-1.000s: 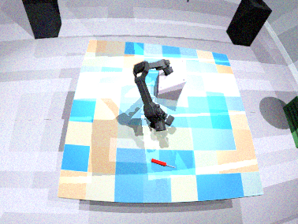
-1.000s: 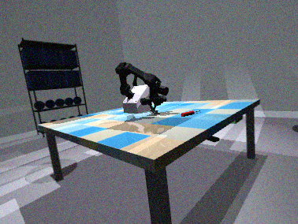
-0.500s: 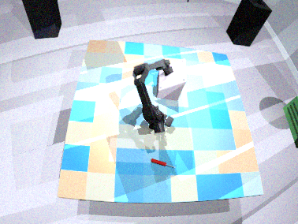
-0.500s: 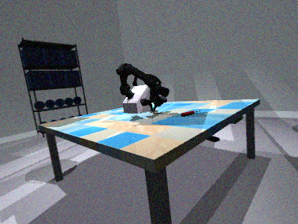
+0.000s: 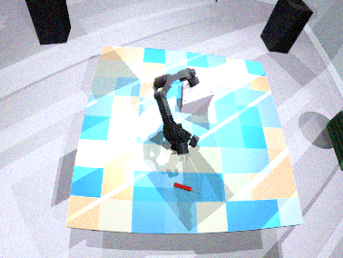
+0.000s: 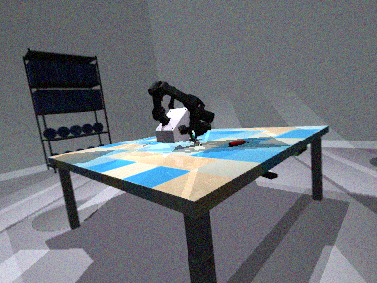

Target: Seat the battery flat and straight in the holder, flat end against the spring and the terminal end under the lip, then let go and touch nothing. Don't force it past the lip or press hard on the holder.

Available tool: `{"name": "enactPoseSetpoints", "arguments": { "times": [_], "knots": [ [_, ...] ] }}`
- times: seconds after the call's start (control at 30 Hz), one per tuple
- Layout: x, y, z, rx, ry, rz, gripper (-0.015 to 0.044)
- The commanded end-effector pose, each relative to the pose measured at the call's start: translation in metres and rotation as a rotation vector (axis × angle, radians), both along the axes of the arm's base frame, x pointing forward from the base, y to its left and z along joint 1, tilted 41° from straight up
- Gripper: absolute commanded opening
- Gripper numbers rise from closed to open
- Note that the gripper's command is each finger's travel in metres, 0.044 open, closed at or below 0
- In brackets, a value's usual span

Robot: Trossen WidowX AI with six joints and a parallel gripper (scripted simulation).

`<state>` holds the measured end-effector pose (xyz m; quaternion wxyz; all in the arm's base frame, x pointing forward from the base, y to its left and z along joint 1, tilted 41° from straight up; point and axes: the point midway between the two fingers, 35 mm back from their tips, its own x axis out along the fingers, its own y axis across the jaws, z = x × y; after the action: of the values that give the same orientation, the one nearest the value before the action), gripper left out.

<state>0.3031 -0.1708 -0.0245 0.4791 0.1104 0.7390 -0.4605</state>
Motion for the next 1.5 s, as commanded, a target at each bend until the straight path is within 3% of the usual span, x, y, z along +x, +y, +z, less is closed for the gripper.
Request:
{"name": "enactPoseSetpoints", "arguments": {
  "times": [0.0,1.47],
  "knots": [
    [0.0033,-0.0024,-0.0001,0.000,-0.002,0.002,0.0069],
    [0.0066,-0.0052,-0.0086,-0.081,-0.089,0.101,0.0069]
  ]
}}
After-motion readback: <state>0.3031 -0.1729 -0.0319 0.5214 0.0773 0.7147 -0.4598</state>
